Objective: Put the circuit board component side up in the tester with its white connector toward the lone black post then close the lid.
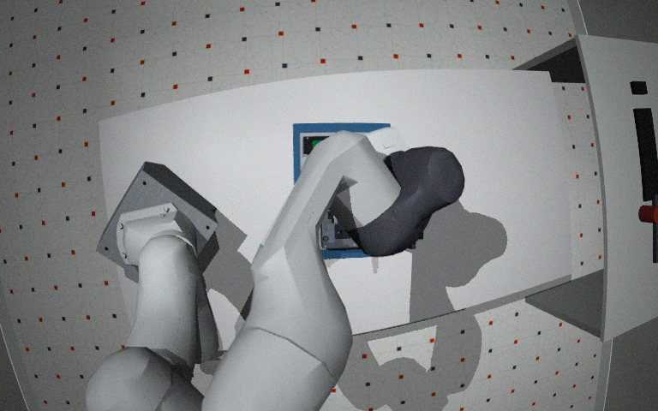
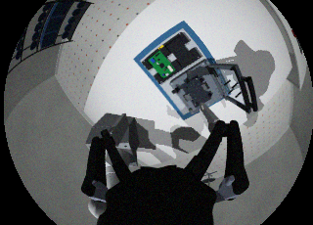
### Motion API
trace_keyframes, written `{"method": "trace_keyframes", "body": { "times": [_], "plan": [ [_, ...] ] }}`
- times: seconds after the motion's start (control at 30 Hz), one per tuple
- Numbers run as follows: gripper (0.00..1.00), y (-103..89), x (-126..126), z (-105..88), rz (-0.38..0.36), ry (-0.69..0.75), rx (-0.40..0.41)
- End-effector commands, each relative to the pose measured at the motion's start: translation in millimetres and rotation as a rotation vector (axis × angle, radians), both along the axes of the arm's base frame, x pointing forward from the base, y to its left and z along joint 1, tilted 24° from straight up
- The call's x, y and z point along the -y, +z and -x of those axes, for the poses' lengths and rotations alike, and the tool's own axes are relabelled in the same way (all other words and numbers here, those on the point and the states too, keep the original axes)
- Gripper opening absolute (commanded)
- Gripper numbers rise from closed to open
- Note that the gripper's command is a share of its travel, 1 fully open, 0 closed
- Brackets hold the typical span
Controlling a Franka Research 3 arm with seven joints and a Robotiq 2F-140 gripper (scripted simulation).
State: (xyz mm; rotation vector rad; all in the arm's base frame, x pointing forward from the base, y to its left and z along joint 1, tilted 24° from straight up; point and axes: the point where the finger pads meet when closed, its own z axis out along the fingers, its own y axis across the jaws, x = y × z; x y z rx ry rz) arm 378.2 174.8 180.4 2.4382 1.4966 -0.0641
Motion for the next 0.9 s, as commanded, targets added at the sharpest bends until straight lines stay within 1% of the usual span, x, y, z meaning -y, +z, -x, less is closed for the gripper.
{"method": "trace_keyframes", "body": {
  "times": [0.0, 0.03, 0.07, 0.1, 0.13, 0.17, 0.87],
  "plan": [
    [1.0, -0.4, -24, -4.6, 0.036, 0.266, 0.054],
    [1.0, -3.1, -48, 5.8, 0.053, 0.327, 0.06],
    [1.0, -3.1, -48, 5.8, 0.061, 0.379, 0.069],
    [1.0, -5.1, -64, 14.3, 0.075, 0.435, 0.076],
    [1.0, -6.3, -74, 19.7, 0.086, 0.488, 0.084],
    [1.0, -6.8, -78, 22.0, 0.093, 0.526, 0.09],
    [1.0, -6.9, -79, 22.4, 0.093, 0.529, 0.09]
  ]
}}
